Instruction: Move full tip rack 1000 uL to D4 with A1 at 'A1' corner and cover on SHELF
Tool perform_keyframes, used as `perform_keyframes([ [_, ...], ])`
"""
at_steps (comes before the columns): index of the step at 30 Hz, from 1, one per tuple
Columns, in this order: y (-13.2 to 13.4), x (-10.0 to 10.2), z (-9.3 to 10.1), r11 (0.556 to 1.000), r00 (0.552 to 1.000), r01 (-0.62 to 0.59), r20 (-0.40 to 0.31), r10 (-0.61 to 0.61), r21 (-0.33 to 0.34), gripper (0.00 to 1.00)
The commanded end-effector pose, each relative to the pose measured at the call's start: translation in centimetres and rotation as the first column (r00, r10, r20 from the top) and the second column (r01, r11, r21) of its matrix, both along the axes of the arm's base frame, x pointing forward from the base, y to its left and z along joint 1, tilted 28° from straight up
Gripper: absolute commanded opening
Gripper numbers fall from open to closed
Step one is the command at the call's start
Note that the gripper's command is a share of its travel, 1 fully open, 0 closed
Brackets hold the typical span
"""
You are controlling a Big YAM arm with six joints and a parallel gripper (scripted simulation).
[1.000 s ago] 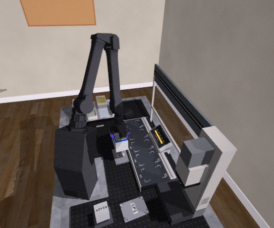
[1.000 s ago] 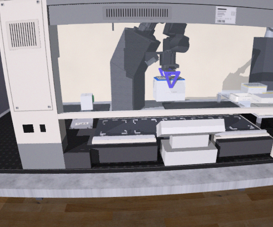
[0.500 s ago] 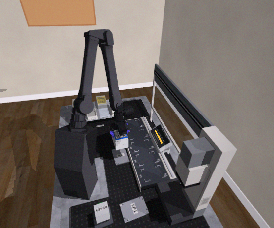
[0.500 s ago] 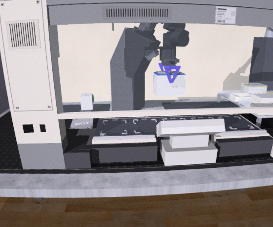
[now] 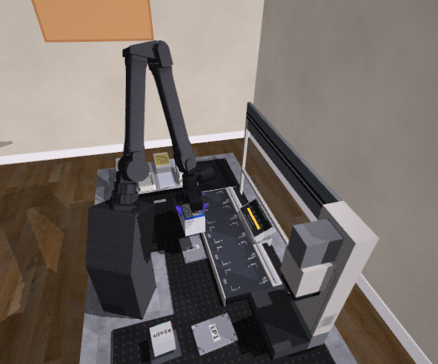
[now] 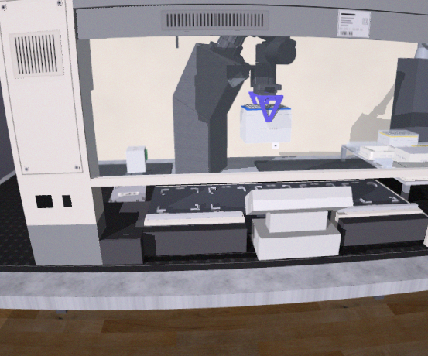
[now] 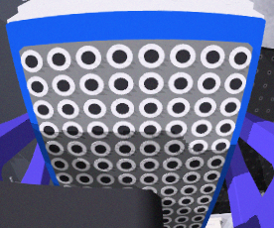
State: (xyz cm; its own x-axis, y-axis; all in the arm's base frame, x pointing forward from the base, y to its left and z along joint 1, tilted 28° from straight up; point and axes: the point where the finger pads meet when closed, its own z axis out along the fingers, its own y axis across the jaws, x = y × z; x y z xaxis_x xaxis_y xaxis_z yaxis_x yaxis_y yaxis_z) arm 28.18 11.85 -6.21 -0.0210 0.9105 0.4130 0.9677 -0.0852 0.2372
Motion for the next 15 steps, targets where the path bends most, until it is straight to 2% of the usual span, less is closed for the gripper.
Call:
perform_keyframes([
  [1, -0.8, 0.1, 0.9, 1.0, 1.0, 0.009, 0.01, -0.009, -0.002, 0.0],
  [15, -1.6, -0.3, 2.7, 1.0, 1.0, 0.009, 0.013, -0.009, -0.002, 0.0],
])
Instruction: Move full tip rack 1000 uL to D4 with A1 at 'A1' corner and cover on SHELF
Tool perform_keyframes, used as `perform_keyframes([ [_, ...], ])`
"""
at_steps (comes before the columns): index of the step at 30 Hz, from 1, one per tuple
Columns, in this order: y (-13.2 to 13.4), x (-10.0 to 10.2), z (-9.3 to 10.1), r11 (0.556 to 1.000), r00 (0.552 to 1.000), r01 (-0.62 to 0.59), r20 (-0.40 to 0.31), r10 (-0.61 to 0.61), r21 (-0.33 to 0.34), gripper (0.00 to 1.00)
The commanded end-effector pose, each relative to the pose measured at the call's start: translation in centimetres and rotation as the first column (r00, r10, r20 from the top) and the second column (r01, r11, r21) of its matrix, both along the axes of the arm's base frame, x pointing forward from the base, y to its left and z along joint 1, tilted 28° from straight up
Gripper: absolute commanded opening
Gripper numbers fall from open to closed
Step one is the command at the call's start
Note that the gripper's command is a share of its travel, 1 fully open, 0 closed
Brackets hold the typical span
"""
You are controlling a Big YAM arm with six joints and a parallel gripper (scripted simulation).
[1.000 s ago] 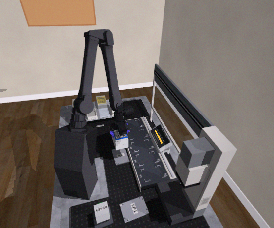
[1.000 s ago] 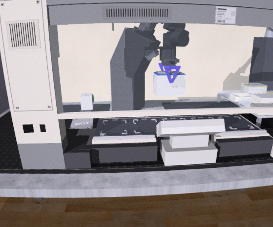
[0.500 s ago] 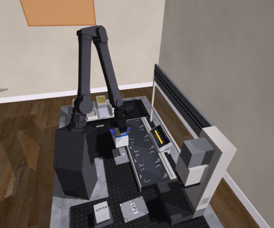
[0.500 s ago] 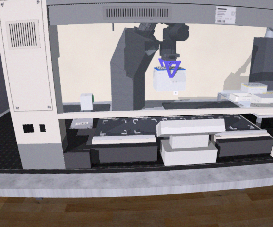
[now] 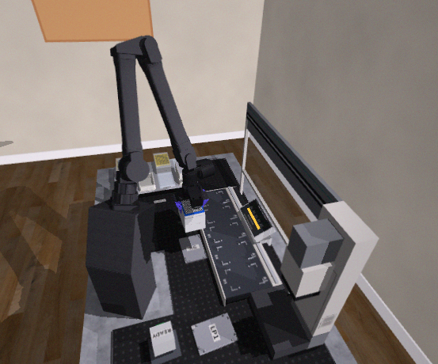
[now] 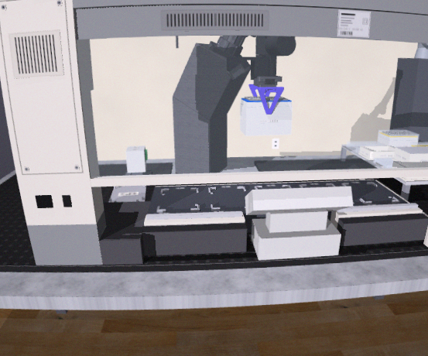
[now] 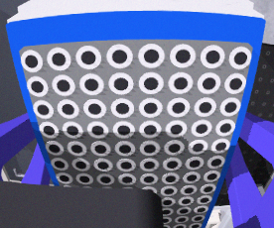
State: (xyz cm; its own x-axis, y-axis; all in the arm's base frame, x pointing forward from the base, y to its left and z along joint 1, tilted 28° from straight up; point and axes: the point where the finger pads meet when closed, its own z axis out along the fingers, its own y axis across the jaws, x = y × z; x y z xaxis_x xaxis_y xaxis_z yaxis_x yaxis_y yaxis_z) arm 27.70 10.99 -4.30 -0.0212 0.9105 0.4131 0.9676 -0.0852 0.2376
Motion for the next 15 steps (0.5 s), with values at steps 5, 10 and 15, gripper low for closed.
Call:
perform_keyframes([
  [5, -1.1, -0.1, 1.5, 1.0, 1.0, 0.009, 0.013, -0.009, -0.002, 0.0],
  [10, -1.2, 0.0, 2.0, 1.0, 1.0, 0.009, 0.017, -0.009, -0.002, 0.0],
  [15, -1.5, 0.2, 3.0, 1.0, 1.0, 0.009, 0.024, -0.009, -0.001, 0.0],
])
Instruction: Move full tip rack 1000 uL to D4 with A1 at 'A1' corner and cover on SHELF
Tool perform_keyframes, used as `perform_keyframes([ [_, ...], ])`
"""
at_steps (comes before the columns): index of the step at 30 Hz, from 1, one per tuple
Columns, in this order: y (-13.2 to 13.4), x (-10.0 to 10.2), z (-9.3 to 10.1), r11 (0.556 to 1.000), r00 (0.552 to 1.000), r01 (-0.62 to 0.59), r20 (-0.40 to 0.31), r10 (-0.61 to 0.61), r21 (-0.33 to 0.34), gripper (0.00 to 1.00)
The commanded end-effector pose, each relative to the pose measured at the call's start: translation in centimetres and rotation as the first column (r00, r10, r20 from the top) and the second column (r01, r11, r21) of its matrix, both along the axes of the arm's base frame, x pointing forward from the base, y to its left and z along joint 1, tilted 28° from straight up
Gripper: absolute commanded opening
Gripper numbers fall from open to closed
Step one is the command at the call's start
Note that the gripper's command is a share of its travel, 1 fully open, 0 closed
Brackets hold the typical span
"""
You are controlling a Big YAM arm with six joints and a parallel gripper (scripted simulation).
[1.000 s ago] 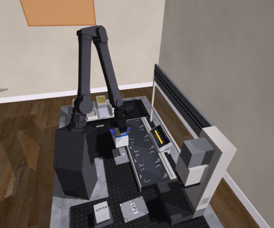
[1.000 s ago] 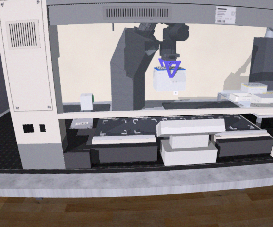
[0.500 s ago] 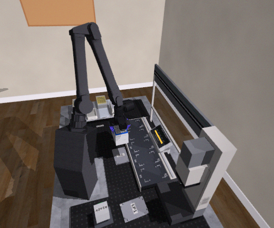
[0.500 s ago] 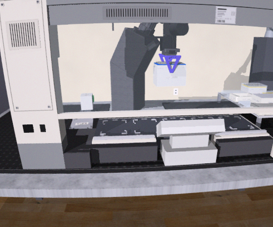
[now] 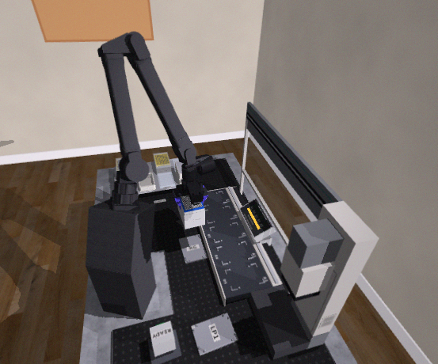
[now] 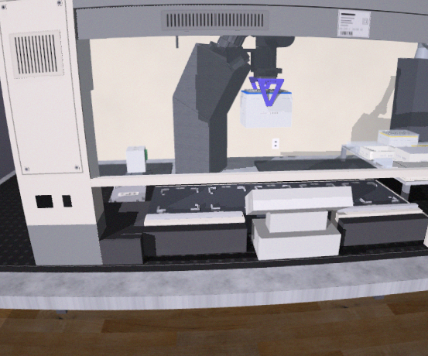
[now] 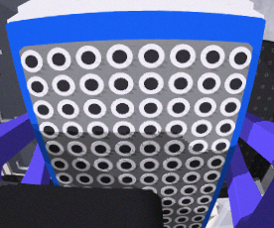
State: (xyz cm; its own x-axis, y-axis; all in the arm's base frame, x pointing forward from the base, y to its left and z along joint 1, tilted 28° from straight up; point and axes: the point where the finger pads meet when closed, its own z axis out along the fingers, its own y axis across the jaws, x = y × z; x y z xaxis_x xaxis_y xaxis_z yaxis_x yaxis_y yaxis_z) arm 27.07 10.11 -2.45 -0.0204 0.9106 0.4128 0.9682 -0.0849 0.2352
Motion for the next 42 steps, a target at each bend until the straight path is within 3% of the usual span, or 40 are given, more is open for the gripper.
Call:
perform_keyframes([
  [1, -0.7, 0.9, 1.4, 1.0, 1.0, 0.009, 0.028, -0.009, -0.001, 0.0],
  [25, -2.2, 0.5, 5.2, 1.0, 0.999, 0.009, 0.044, -0.009, -0.001, 0.0],
  [28, -2.3, 0.0, 5.0, 1.0, 0.999, 0.009, 0.033, -0.009, -0.002, 0.0],
  [42, -3.2, 0.1, 7.8, 1.0, 0.999, 0.008, 0.052, -0.008, -0.003, 0.0],
])
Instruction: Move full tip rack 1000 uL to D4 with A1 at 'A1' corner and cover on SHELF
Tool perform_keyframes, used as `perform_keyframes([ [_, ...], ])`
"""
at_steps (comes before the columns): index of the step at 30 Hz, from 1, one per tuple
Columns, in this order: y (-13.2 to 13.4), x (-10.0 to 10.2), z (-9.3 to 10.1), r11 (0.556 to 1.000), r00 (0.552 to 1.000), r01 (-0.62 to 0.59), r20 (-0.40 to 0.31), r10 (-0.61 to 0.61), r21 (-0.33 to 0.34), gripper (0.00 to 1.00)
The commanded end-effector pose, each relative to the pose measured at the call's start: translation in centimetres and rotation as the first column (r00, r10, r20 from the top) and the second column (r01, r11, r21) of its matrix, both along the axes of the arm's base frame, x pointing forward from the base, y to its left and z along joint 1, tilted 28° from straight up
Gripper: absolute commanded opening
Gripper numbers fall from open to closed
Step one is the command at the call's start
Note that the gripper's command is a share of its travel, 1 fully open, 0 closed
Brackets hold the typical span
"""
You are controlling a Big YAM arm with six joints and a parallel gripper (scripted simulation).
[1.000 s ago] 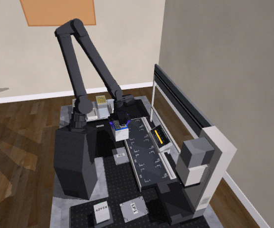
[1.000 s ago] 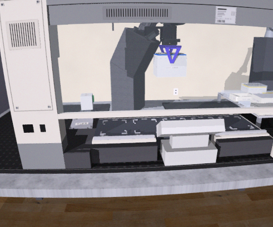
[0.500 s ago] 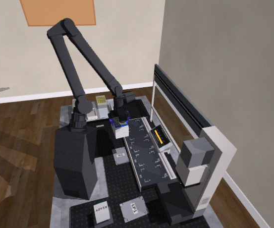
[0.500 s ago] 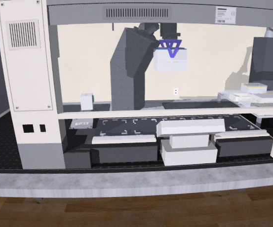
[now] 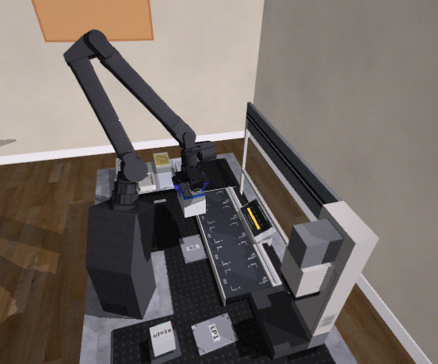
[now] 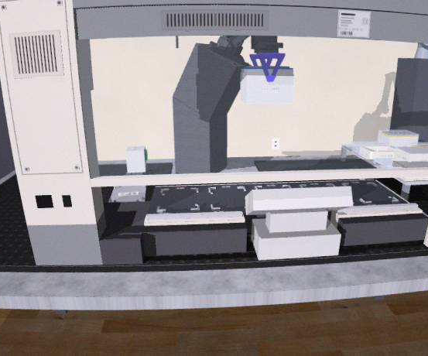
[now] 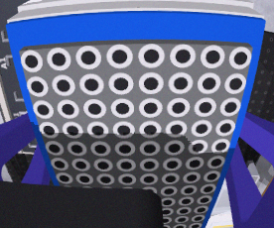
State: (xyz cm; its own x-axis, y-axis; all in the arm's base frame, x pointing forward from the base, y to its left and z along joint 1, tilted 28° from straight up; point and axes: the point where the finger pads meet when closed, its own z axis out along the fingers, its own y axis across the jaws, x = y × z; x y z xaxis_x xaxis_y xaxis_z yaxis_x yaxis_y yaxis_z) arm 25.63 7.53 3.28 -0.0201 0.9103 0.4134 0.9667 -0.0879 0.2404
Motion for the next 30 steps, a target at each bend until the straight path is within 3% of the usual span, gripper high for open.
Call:
perform_keyframes([
  [1, -0.6, 1.6, 2.0, 1.0, 0.999, 0.006, 0.046, -0.006, -0.004, 0.0],
  [3, -0.7, 0.8, 1.5, 1.0, 1.0, 0.006, 0.029, -0.006, -0.005, 0.0],
  [8, -1.0, 1.4, 2.7, 1.0, 0.999, 0.006, 0.047, -0.006, -0.005, 0.0],
  [10, -0.7, 0.6, 1.7, 1.0, 1.0, 0.003, 0.022, -0.003, -0.004, 0.0],
  [19, -0.7, 0.6, 1.7, 1.0, 1.0, 0.003, 0.022, -0.003, -0.004, 0.0],
  [20, -0.9, -0.3, 1.3, 1.0, 1.0, 0.006, 0.012, -0.006, -0.005, 0.0],
  [30, -0.9, 0.4, 1.8, 0.984, 0.98, -0.165, 0.098, 0.171, -0.067, 0.0],
])
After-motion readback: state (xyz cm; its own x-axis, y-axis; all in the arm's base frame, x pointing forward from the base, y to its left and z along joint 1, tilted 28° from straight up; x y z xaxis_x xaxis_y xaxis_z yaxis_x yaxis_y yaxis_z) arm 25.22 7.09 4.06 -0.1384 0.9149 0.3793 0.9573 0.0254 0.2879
